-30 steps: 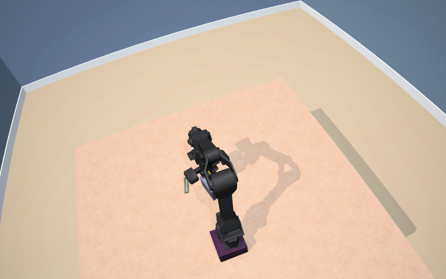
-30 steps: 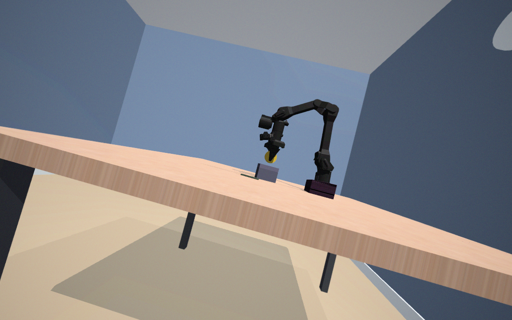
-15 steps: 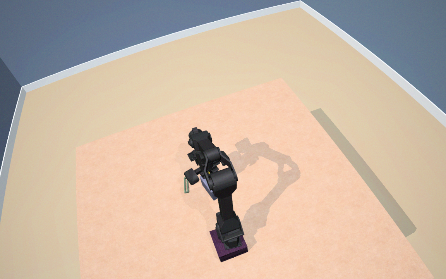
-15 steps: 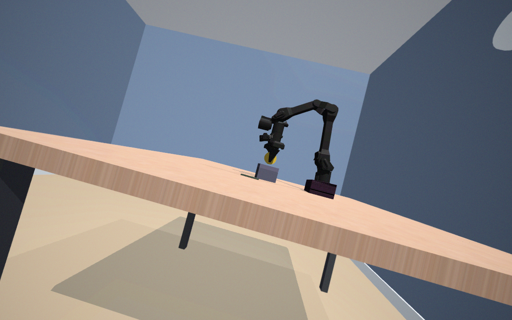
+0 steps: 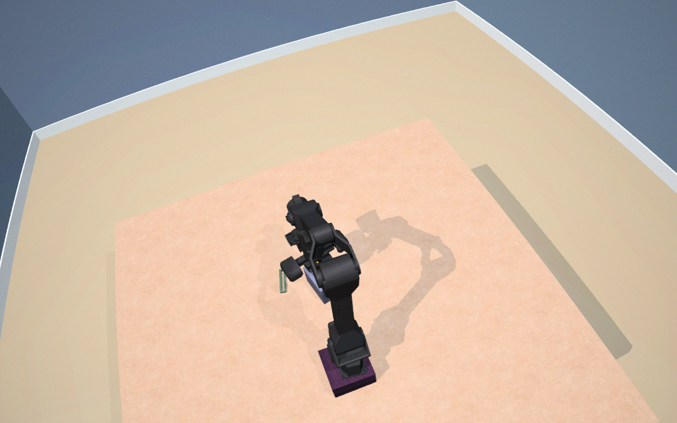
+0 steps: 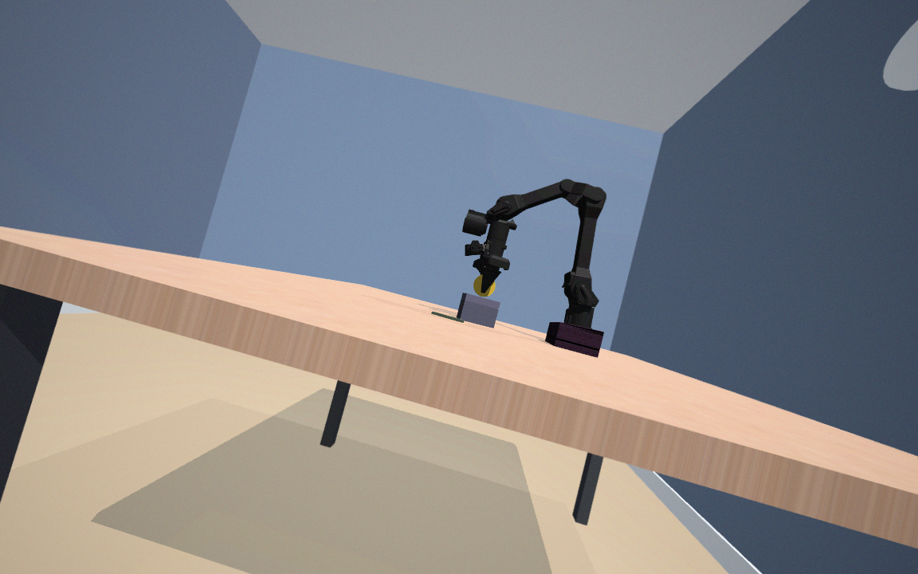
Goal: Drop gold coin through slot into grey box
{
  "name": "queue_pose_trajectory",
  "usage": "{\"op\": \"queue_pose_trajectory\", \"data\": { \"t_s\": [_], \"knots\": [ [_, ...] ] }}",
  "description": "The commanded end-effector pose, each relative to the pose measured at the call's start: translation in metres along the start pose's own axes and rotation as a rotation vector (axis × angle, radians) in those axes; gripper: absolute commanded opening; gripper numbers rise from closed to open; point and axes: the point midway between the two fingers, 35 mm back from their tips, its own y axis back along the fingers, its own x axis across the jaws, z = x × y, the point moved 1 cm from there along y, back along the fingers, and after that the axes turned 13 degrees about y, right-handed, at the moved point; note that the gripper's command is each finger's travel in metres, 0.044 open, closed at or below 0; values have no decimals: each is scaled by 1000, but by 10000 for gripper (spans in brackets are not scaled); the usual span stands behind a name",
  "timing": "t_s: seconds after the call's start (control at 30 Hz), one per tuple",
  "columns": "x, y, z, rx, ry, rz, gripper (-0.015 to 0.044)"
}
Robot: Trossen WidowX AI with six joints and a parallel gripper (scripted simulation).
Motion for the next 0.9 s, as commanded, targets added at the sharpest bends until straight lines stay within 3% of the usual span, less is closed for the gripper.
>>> {"op": "queue_pose_trajectory", "data": {
  "t_s": [0.0,0.2,0.5,0.87],
  "knots": [
    [0,-3,-1,3,1,2,0],
    [0,0,0,0,0,0,158],
    [0,0,0,0,0,0,161],
    [0,27,0,2,1,1,440]
  ]
}}
